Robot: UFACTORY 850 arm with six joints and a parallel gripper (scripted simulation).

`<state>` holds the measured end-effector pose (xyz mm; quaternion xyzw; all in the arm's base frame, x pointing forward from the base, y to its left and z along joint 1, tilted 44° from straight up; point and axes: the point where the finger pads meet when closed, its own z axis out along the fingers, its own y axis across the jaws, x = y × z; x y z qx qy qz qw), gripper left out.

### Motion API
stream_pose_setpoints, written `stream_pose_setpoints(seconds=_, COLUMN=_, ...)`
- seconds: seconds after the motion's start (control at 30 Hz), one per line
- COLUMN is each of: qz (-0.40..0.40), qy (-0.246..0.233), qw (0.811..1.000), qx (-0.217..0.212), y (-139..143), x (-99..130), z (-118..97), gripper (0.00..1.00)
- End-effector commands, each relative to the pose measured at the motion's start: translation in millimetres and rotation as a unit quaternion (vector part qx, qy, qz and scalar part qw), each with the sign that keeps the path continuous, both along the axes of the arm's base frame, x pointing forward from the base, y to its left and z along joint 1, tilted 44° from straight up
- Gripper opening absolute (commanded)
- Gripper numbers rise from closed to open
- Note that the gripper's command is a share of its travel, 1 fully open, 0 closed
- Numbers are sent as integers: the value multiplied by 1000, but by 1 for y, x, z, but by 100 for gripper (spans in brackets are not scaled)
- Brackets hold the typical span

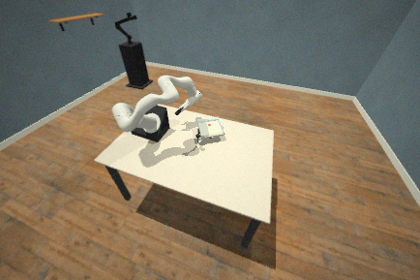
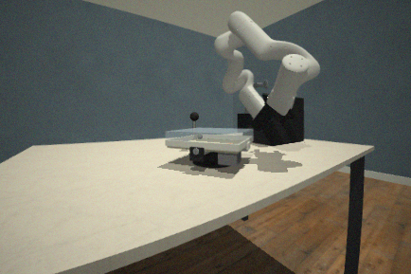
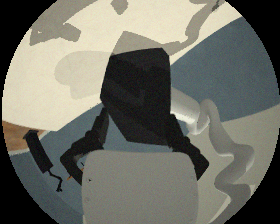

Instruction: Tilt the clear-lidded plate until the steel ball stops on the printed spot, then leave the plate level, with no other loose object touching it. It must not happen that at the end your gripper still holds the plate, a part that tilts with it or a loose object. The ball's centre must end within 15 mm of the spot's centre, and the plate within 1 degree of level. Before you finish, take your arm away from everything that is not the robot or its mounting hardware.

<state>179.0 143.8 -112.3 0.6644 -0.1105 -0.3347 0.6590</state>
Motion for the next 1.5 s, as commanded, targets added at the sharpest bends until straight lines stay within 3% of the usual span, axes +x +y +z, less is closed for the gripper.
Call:
stream_pose_setpoints(seconds=0.0, qz=0, qy=-1, qw=1000, qx=1, y=1, x=0, z=0, gripper=100)
stream_pose_setpoints(seconds=0.6, qz=2, qy=-4, qw=1000, qx=4, y=0, x=4, z=1, gripper=100)
stream_pose_setpoints(seconds=0.7, qz=23, qy=-44, qw=998, qx=43, y=-8, x=43, z=14, gripper=100)
stream_pose_setpoints(seconds=0.73, qz=35, qy=-69, qw=995, qx=66, y=-15, x=67, z=22, gripper=100)
stream_pose_setpoints(seconds=0.8, qz=65, qy=-133, qw=981, qx=125, y=-25, x=94, z=28, gripper=100)
stream_pose_setpoints(seconds=0.93, qz=125, qy=-274, qw=922, qx=242, y=-45, x=154, z=47, gripper=100)
stream_pose_setpoints(seconds=1.03, qz=155, qy=-340, qw=879, qx=295, y=-63, x=198, z=71, gripper=100)
stream_pose_setpoints(seconds=1.1, qz=155, qy=-340, qw=879, qx=295, y=-63, x=198, z=71, gripper=100)
stream_pose_setpoints(seconds=1.13, qz=161, qy=-352, qw=871, qx=304, y=-80, x=232, z=99, gripper=100)
stream_pose_setpoints(seconds=1.37, qz=165, qy=-361, qw=863, qx=312, y=-122, x=303, z=165, gripper=100)
stream_pose_setpoints(seconds=1.47, qz=165, qy=-361, qw=863, qx=312, y=-125, x=308, z=169, gripper=100)
